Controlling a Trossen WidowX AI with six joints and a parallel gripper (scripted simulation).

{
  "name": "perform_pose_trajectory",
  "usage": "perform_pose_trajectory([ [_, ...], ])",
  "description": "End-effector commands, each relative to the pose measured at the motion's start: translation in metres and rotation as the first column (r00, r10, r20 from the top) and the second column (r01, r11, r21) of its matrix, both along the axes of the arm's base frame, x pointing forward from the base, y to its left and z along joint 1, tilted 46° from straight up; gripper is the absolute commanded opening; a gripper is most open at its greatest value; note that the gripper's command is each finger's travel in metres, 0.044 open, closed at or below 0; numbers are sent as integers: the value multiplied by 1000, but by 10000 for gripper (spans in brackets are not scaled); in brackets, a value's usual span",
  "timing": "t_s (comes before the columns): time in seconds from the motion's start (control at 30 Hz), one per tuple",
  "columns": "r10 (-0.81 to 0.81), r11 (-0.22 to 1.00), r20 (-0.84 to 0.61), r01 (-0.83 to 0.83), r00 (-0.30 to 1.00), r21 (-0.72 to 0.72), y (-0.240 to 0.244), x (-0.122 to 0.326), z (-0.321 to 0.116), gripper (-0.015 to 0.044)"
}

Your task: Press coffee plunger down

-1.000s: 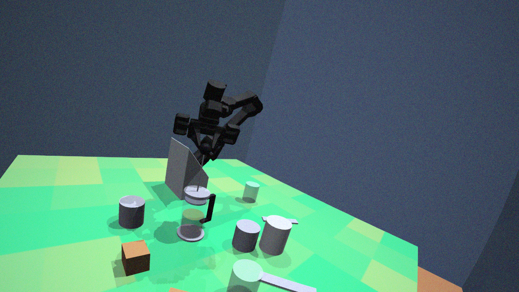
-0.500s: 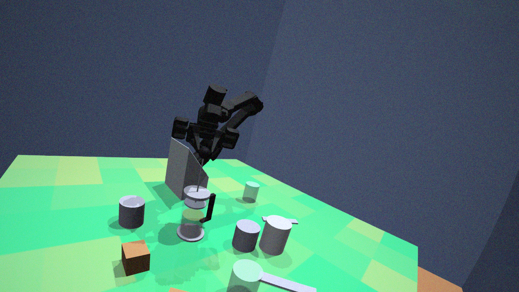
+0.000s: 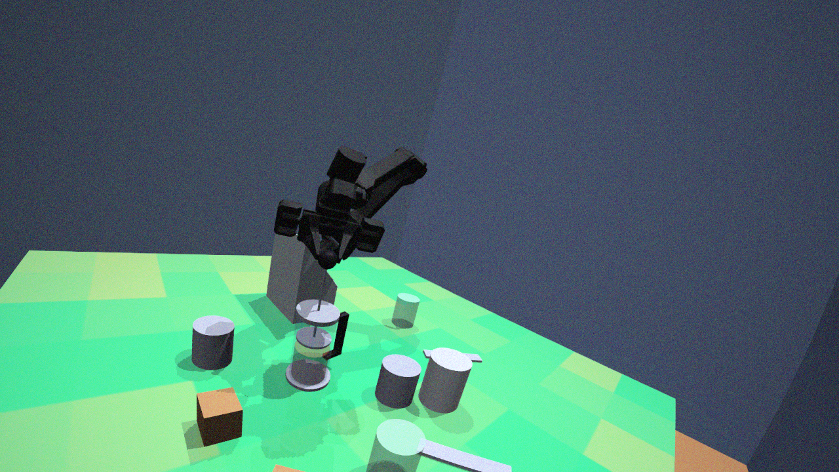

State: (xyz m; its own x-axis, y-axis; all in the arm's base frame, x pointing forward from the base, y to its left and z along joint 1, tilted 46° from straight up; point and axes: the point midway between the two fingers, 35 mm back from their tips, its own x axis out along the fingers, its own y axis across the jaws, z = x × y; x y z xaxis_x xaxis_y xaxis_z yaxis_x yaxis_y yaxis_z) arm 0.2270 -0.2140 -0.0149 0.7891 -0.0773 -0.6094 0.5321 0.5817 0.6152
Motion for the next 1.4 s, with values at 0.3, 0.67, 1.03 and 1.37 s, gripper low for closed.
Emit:
perform_pose_trajectory([
  [0.3,18,999,-38,-16,999,50,31,1,-31,127],
  [0.67,17,999,-34,-15,999,51,42,8,-44,127],
  [1.03,17,999,-32,-15,999,51,40,16,-50,127],
  [1.37,17,999,-32,-16,999,51,37,18,-50,127],
])
